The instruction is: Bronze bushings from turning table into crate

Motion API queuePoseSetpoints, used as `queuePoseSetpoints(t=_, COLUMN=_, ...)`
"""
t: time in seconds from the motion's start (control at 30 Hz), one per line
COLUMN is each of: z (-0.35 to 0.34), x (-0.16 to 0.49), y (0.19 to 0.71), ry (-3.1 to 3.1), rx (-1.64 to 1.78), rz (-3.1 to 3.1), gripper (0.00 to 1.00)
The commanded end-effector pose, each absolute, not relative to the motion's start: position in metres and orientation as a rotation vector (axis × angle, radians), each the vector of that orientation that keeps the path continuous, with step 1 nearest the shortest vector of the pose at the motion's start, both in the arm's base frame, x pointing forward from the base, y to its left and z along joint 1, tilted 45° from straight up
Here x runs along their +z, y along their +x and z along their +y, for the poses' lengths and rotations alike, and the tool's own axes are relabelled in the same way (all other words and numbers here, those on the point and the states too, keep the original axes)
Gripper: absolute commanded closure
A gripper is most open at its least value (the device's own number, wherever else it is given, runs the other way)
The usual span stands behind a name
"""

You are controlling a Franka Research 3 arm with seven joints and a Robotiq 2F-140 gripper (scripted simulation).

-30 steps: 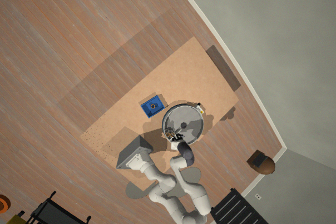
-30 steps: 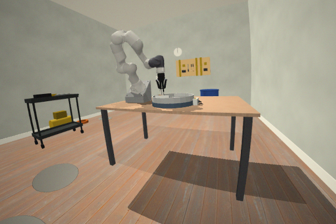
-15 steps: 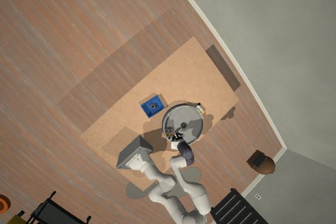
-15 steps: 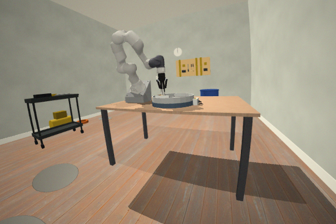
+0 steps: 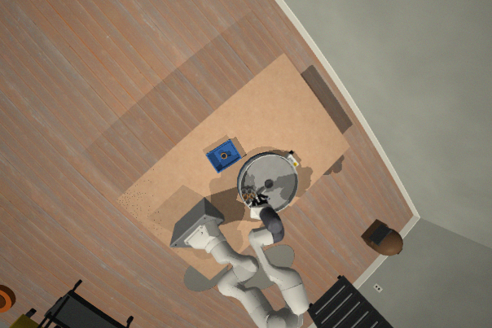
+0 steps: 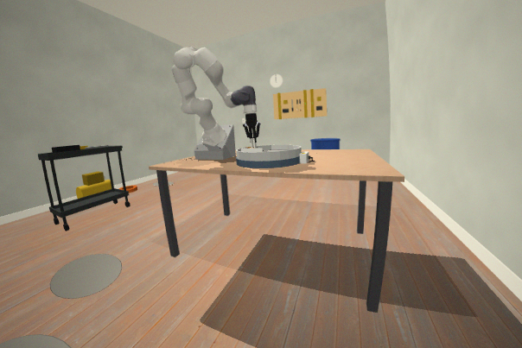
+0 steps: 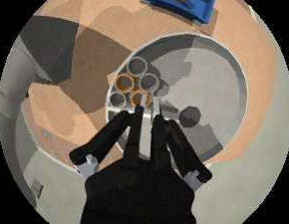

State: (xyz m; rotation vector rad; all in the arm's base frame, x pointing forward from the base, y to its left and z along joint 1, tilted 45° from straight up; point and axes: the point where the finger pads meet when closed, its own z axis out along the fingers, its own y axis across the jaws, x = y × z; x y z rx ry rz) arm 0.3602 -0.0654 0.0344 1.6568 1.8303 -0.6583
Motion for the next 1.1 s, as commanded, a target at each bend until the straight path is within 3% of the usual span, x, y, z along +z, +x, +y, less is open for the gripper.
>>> queuePoseSetpoints(t=0.0, z=-0.079, x=0.033, y=0.351, ry=1.671, rx=-0.694, rz=1.811, gripper=0.90)
queuePoseSetpoints(t=0.77, z=-0.079, x=0.033, y=0.351, ry=1.671, rx=-0.694, rz=1.811, gripper=0.90)
queuePoseSetpoints(t=1.07, z=-0.046, x=0.053, y=0.359, ry=1.671, rx=-0.694, rz=1.811, gripper=0.90)
